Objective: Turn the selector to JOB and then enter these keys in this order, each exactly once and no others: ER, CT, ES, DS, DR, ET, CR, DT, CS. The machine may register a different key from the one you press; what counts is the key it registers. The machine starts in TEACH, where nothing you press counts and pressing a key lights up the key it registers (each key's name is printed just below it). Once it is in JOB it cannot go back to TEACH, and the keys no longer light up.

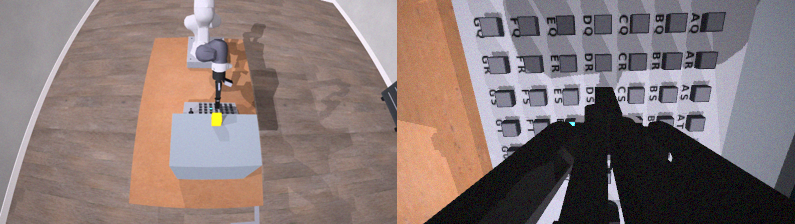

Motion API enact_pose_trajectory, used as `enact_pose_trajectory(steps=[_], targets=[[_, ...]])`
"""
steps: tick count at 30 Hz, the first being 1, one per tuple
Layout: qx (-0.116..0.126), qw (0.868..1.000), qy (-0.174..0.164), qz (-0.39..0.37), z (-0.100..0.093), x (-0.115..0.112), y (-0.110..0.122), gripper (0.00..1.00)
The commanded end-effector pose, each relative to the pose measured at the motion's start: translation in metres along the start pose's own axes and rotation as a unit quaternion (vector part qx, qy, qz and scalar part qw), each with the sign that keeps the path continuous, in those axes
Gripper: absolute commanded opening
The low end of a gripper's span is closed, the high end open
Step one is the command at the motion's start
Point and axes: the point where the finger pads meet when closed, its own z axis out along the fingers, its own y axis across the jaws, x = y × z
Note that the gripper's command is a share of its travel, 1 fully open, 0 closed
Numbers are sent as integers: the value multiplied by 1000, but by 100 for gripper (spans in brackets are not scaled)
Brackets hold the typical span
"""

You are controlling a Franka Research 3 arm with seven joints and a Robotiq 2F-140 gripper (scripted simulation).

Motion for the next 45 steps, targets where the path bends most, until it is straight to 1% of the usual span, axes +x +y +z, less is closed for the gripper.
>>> enact_pose_trajectory(steps=[1, 14, 16, 18, 20, 22, 28, 33, 35, 36, 38, 39, 45], targets=[[6, 1000, -4, -16, -3, -2, 2, 10], [6, 1000, -4, -9, -7, -3, 2, 10], [6, 1000, -5, 30, -8, -11, 3, 10], [6, 1000, -5, 30, -8, -11, 3, 10], [6, 994, -5, 111, -10, -28, 4, 10], [6, 991, -5, 133, -11, -32, 4, 10], [5, 975, -6, 223, -13, -51, 5, 10], [5, 957, -6, 290, -15, -65, 6, 10], [5, 957, -6, 290, -15, -65, 6, 10], [5, 945, -6, 326, -16, -73, 6, 10], [4, 939, -6, 342, -17, -76, 7, 10], [4, 932, -6, 362, -17, -80, 7, 10], [4, 899, -7, 439, -19, -98, 8, 10]])
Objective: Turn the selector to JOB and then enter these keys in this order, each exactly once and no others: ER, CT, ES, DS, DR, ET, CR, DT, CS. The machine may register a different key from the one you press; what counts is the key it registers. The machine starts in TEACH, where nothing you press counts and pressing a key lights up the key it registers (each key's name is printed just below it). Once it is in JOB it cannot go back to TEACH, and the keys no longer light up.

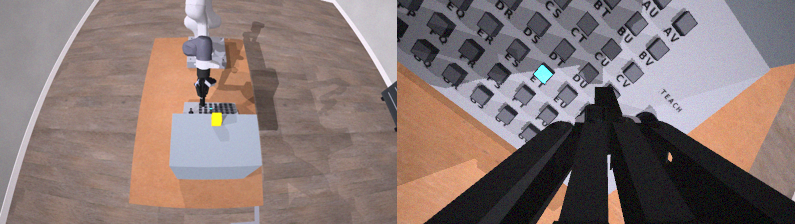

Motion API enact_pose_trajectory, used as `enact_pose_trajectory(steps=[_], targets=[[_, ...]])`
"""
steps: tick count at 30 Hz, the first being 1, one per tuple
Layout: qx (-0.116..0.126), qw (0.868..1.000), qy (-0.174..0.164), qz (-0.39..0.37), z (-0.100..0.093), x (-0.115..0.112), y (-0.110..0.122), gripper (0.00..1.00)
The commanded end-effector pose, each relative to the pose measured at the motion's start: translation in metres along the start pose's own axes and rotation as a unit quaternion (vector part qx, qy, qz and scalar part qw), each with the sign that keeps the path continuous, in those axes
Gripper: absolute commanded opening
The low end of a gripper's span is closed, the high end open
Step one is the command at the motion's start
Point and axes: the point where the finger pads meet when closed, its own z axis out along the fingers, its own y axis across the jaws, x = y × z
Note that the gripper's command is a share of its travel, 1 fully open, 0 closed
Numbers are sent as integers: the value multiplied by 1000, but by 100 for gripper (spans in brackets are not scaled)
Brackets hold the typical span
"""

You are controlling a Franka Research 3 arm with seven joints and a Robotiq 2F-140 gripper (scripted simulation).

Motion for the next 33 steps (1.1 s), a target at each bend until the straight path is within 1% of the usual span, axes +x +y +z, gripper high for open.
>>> enact_pose_trajectory(steps=[1, 5, 7, 8, 15, 22, 24, 26, 28, 29, 33], targets=[[1, 996, 6, 83, -3, -2, 10, 10], [2, 990, 6, 139, -4, -10, 18, 10], [2, 990, 6, 139, -4, -10, 18, 10], [2, 985, 5, 173, -5, -14, 23, 10], [2, 964, 5, 267, -7, -28, 38, 10], [3, 934, 5, 357, -9, -41, 52, 10], [3, 934, 5, 357, -9, -41, 52, 10], [3, 928, 5, 373, -10, -43, 54, 10], [3, 927, 5, 376, -10, -44, 55, 10], [3, 927, 5, 376, -10, -44, 55, 40], [3, 927, 5, 376, -10, -44, 55, 40]])
